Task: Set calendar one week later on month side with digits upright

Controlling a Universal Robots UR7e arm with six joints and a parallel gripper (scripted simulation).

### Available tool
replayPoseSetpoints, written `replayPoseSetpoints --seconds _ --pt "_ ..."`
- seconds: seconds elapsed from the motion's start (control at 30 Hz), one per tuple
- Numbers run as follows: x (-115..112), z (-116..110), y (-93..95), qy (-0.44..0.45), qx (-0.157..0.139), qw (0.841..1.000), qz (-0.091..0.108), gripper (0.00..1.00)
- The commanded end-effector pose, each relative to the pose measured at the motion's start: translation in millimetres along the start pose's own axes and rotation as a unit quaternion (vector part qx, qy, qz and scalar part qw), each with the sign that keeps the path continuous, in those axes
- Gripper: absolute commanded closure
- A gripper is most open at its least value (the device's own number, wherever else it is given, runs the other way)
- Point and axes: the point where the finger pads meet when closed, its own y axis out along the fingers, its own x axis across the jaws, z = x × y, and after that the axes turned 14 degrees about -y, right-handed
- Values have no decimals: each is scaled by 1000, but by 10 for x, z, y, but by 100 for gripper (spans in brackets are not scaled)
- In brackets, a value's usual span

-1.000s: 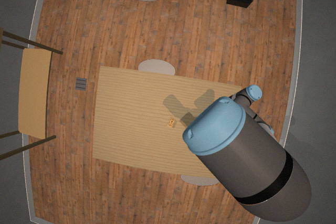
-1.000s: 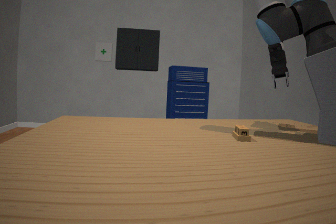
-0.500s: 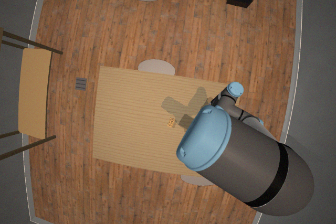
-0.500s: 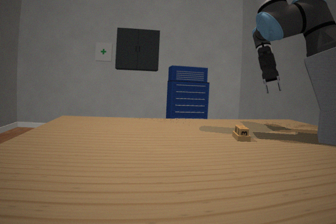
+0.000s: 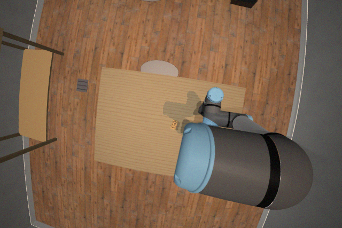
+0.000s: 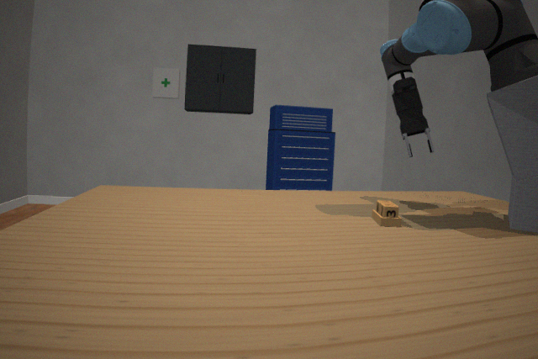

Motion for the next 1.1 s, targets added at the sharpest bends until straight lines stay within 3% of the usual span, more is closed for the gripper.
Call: replayPoseSetpoints --seconds 0.0,0.1,0.6,0.67,1.07 --pt "309 231 51 -26 -34 999 3 0" --pt "360 278 58 -32 -39 999 3 0" --pt "971 1089 101 -100 -101 989 -33 0" --pt "971 1089 101 -100 -101 989 -33 0" --pt "1199 1666 78 -135 -123 980 -71 0"
